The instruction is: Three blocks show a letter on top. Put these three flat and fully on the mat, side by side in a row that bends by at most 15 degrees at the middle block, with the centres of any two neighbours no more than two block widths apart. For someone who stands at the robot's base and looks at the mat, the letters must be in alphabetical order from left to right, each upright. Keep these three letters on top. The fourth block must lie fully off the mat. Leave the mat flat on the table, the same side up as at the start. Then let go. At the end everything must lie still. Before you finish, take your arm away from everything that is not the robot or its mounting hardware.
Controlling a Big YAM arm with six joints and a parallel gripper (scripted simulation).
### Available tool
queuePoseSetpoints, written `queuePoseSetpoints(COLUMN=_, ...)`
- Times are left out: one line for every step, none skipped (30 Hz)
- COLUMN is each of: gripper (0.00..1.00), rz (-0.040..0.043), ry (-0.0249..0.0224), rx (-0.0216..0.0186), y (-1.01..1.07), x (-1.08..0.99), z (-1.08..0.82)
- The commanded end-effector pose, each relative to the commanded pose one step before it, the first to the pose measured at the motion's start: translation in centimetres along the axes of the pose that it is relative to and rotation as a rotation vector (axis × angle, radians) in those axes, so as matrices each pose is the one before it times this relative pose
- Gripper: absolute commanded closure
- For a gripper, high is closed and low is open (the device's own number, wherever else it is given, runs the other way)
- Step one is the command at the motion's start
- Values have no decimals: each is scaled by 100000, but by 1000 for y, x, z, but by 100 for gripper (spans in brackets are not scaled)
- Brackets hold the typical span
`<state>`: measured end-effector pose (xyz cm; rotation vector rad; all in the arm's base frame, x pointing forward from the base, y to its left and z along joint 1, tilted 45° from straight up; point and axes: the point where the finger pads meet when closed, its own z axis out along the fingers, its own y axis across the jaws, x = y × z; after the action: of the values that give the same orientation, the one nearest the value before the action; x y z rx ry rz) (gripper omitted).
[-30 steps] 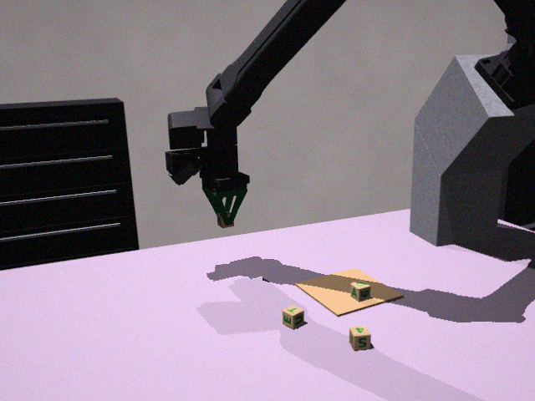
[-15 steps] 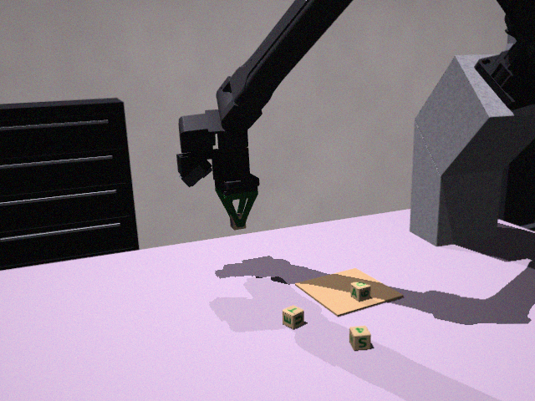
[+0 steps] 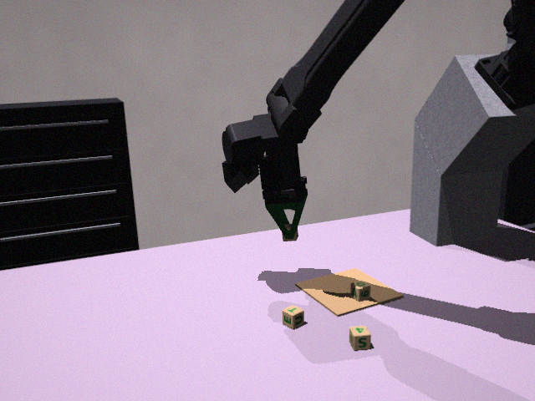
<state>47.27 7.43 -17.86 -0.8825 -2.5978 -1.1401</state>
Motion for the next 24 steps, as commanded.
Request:
queuePoseSetpoints(gripper=79, rz=27131, ry=-6546, rx=-2537, y=2357, x=2870, z=-333)
queuePoseSetpoints(gripper=79, rz=4494, ry=557, rx=115, y=-180, x=1006, z=-30)
queuePoseSetpoints(gripper=79, rz=4463, ry=510, rx=125, y=-234, x=945, z=-32)
queuePoseSetpoints(gripper=79, rz=0, ry=0, rx=0, y=0, x=0, z=0)
queuePoseSetpoints(gripper=79, rz=0, ry=0, rx=0, y=0, x=0, z=0)
queuePoseSetpoints(gripper=79, rz=10946, ry=-177, rx=-55, y=-277, x=875, z=-34)
queuePoseSetpoints(gripper=79, rz=4356, ry=254, rx=83, y=-359, x=775, z=-41)
queuePoseSetpoints(gripper=79, rz=4482, ry=59, rx=-109, y=-371, x=690, z=-41)
queuePoseSetpoints(gripper=79, rz=4571, ry=-21, rx=-151, y=-372, x=603, z=-43)
queuePoseSetpoints(gripper=79, rz=4656, ry=-96, rx=-182, y=-362, x=515, z=-43)
queuePoseSetpoints(gripper=79, rz=4712, ry=-174, rx=-214, y=-340, x=429, z=-41)
queuePoseSetpoints(gripper=79, rz=4724, ry=-257, rx=-269, y=-309, x=347, z=-39)
queuePoseSetpoints(gripper=79, rz=4684, ry=-349, rx=-367, y=-271, x=272, z=-35)
queuePoseSetpoints(gripper=79, rz=4592, ry=-448, rx=-519, y=-226, x=204, z=-31)
queuePoseSetpoints(gripper=79, rz=4454, ry=-545, rx=-731, y=-179, x=145, z=-25)
queuePoseSetpoints(gripper=79, rz=2719, ry=-309, rx=-494, y=-131, x=96, z=-20)
queuePoseSetpoints(gripper=79, rz=644, ry=19, rx=3, y=-85, x=59, z=-13)
queuePoseSetpoints(gripper=79, rz=348, ry=10, rx=2, y=-46, x=31, z=-7)
queuePoseSetpoints(gripper=79, rz=134, ry=4, rx=1, y=-18, x=12, z=-3)
queuePoseSetpoints(gripper=79, rz=20, ry=1, rx=0, y=-3, x=2, z=0)
queuePoseSetpoints(gripper=79, rz=0, ry=0, rx=0, y=0, x=0, z=0)
queuePoseSetpoints(gripper=79, rz=0, ry=0, rx=0, y=0, x=0, z=0)
queuePoseSetpoints(gripper=79, rz=1, ry=0, rx=-1, y=0, x=0, z=0)
queuePoseSetpoints(gripper=79, rz=0, ry=0, rx=0, y=0, x=0, z=0)
